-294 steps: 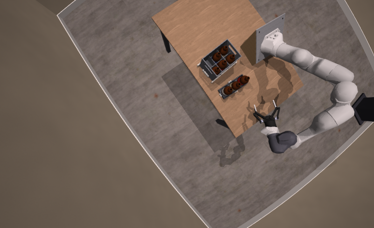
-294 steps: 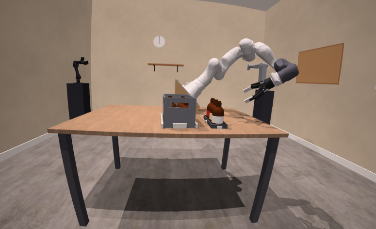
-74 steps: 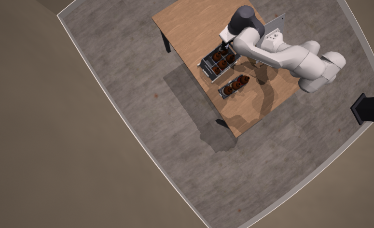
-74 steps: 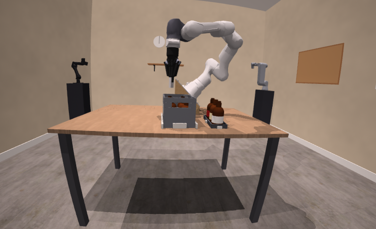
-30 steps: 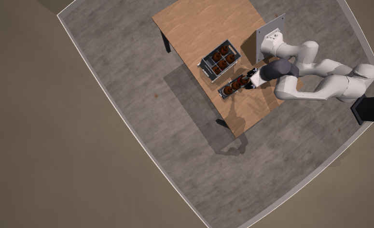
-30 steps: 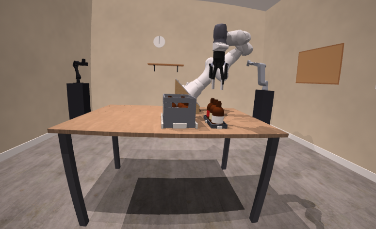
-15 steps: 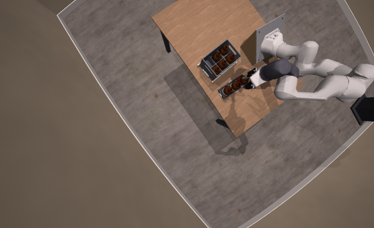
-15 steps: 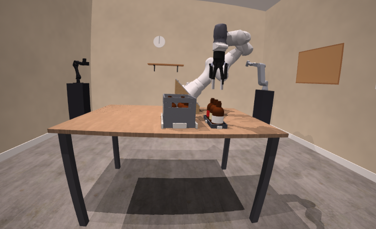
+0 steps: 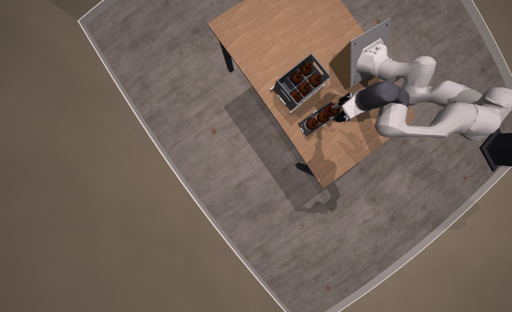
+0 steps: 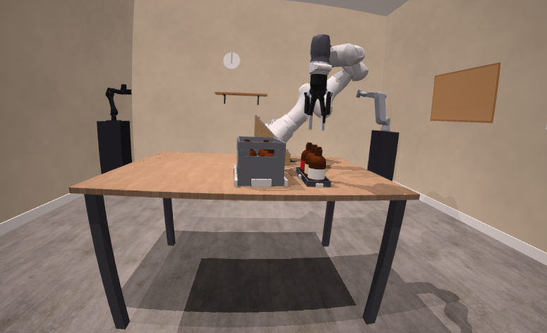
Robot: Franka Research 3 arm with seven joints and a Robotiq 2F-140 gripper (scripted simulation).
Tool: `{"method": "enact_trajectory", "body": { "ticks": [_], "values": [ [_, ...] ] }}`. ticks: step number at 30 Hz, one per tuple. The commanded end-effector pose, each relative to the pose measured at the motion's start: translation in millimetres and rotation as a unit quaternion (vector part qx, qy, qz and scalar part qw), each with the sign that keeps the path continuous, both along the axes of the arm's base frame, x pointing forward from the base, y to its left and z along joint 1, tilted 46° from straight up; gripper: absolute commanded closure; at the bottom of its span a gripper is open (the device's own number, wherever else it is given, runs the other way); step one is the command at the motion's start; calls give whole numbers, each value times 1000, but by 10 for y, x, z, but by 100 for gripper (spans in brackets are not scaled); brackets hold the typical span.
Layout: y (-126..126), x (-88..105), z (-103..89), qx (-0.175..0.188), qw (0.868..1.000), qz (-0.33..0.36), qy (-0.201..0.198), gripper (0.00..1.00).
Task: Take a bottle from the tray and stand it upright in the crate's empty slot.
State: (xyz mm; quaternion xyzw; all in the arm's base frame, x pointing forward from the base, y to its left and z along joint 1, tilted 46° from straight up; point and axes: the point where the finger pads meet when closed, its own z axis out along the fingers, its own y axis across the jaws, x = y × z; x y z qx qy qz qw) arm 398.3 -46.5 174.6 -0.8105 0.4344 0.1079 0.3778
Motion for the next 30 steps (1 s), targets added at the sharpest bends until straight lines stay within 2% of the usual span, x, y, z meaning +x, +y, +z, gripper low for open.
{"method": "enact_trajectory", "body": {
  "ticks": [1,16,30],
  "values": [
    [-6,-7,-15,-2,1000,-1,2,62],
    [57,7,-75,-2,1000,-1,2,62],
    [194,39,-207,-2,1000,-1,2,62]
  ]
}}
